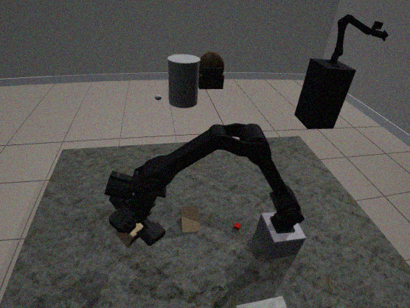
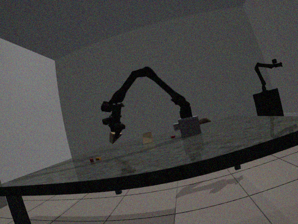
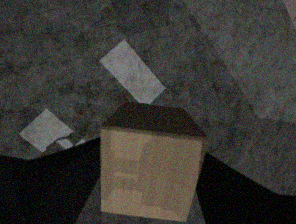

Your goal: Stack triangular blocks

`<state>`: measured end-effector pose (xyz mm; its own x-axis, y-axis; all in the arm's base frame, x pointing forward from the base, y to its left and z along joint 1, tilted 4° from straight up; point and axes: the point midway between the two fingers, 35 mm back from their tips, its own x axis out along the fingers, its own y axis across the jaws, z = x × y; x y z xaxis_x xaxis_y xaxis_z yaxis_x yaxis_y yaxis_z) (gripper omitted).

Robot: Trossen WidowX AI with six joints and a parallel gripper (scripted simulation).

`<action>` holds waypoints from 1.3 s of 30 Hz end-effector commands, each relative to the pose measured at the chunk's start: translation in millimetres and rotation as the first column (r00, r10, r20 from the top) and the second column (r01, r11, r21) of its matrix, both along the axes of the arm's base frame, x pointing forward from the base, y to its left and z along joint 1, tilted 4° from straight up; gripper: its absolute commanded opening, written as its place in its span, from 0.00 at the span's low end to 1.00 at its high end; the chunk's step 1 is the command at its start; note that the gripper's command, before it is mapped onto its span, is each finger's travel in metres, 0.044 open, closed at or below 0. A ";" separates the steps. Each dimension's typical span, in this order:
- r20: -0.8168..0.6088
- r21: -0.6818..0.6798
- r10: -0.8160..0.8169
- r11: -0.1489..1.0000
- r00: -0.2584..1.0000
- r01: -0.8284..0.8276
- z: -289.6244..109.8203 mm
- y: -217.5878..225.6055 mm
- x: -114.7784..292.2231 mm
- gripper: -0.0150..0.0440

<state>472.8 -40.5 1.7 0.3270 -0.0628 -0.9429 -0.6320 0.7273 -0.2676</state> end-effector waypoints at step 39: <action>-0.336 0.076 0.715 0.670 0.614 -0.738 29.6 -3.7 -17.8 0.25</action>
